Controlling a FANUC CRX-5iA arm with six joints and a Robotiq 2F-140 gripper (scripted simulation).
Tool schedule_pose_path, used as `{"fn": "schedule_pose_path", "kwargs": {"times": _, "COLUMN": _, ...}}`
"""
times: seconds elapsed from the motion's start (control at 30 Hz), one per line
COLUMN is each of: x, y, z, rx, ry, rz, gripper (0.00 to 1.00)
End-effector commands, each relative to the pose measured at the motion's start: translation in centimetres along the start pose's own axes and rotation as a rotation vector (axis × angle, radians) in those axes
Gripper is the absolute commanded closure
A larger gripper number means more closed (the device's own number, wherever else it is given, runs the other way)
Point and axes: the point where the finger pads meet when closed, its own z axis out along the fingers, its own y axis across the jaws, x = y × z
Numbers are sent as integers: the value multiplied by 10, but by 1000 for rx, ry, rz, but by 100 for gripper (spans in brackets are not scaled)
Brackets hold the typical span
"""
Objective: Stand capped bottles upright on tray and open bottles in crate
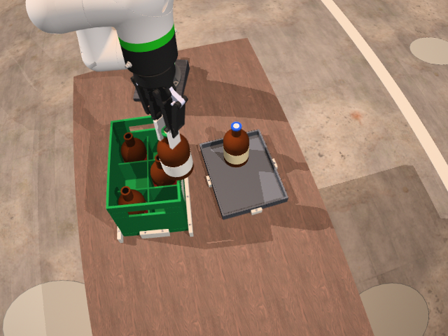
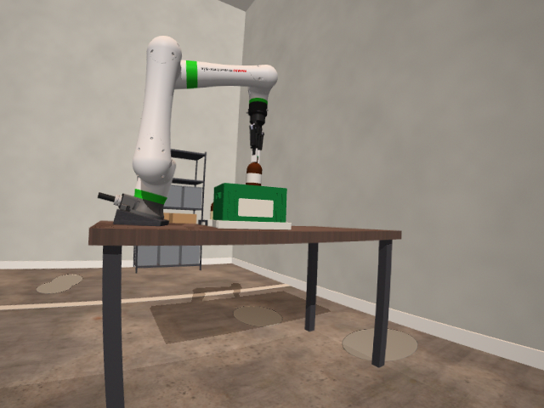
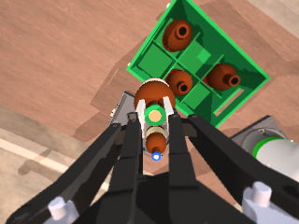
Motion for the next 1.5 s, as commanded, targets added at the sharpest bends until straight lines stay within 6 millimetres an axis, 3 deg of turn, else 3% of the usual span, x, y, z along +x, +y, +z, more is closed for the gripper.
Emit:
{"fn": "schedule_pose_path", "kwargs": {"times": 0.0, "x": -7, "y": -4, "z": 0, "rx": 0, "ry": 1, "rz": 0, "gripper": 100}}
{"fn": "schedule_pose_path", "kwargs": {"times": 1.47, "x": -61, "y": -46, "z": 1, "rx": 0, "ry": 1, "rz": 0, "gripper": 100}}
